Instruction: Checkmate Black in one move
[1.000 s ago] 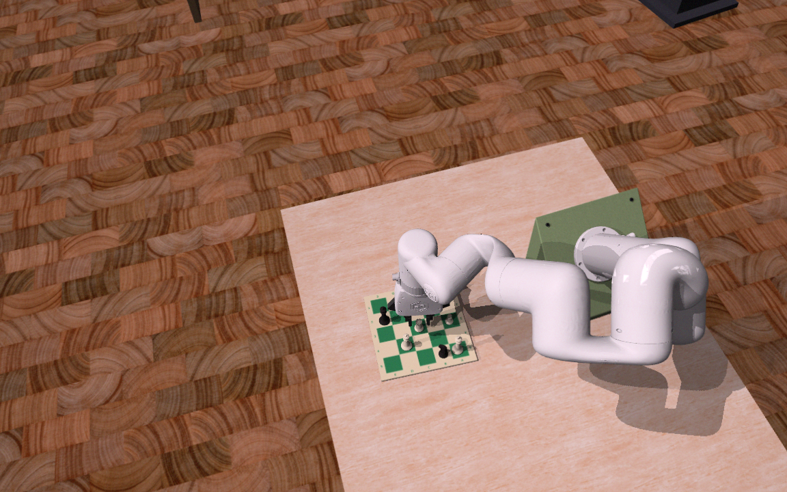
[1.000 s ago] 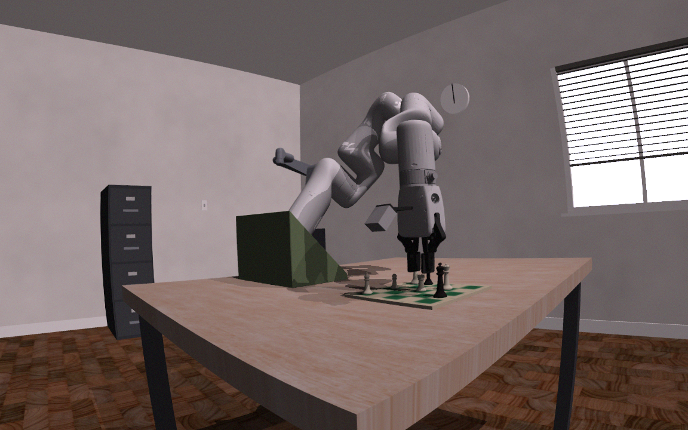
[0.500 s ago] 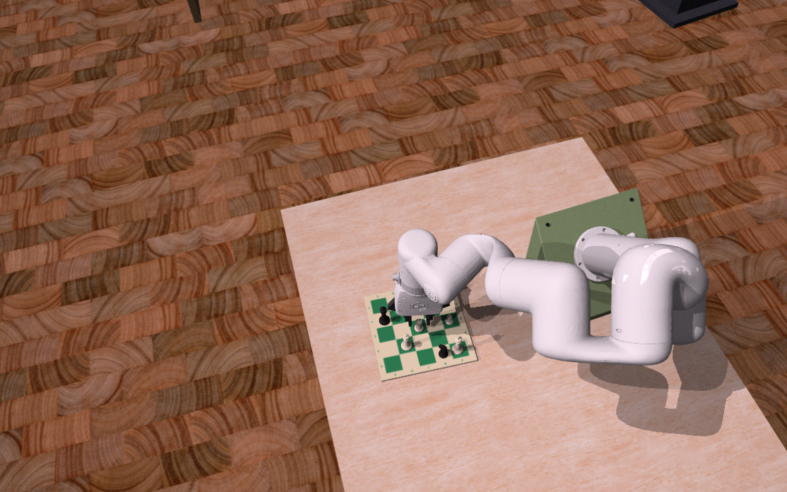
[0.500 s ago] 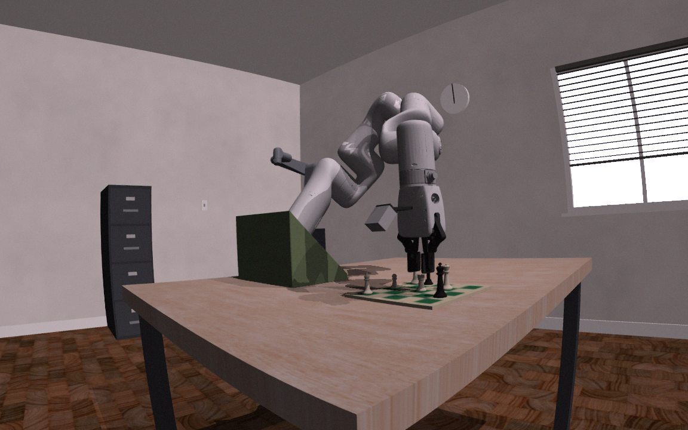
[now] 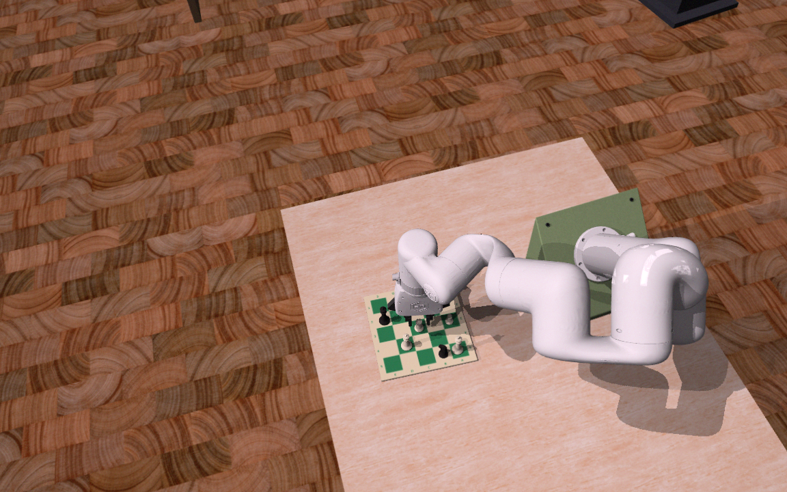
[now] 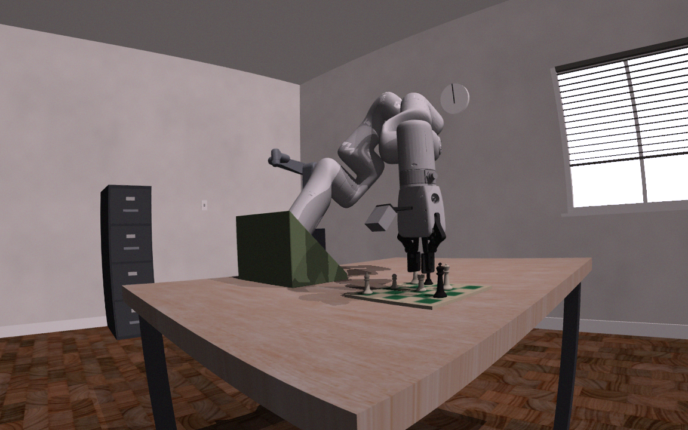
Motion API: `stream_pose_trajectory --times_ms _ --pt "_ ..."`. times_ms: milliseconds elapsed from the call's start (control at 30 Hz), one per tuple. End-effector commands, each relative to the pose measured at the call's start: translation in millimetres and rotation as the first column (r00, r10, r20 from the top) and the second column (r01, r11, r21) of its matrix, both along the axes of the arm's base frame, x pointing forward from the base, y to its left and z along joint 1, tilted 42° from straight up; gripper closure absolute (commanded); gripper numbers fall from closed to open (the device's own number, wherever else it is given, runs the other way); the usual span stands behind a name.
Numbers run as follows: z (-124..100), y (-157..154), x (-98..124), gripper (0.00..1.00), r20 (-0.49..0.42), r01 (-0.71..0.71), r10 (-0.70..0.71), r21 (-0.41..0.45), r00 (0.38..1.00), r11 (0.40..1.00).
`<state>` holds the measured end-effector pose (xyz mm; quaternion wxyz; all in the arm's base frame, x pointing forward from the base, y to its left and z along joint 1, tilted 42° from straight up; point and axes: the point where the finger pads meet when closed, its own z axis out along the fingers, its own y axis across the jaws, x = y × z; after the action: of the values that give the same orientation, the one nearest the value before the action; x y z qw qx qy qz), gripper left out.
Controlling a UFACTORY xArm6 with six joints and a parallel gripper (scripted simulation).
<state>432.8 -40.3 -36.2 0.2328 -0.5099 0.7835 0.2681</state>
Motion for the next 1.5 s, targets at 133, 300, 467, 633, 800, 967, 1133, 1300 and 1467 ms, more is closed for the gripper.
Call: stream_pose_trajectory --times_ms 133,300,467,633,800,967,1133,1300,1467 --pt "1 -1 1 0.63 0.003 0.001 -0.001 -0.002 1.0 1.0" --pt "-2 1 1 0.63 0.003 0.001 -0.001 -0.002 1.0 1.0" --pt "-8 7 2 0.63 0.003 0.001 -0.001 -0.002 1.0 1.0" --pt "-12 10 3 0.63 0.003 0.001 -0.001 -0.002 1.0 1.0" --pt "-19 16 4 0.63 0.003 0.001 -0.001 -0.002 1.0 1.0" --pt "-22 19 4 0.63 0.003 0.001 -0.001 -0.002 1.0 1.0" --pt "-22 19 4 0.63 0.003 0.001 -0.001 -0.002 1.0 1.0" --pt "-22 19 4 0.63 0.003 0.001 -0.001 -0.002 1.0 1.0" --pt "-22 19 4 0.63 0.003 0.001 -0.001 -0.002 1.0 1.0"
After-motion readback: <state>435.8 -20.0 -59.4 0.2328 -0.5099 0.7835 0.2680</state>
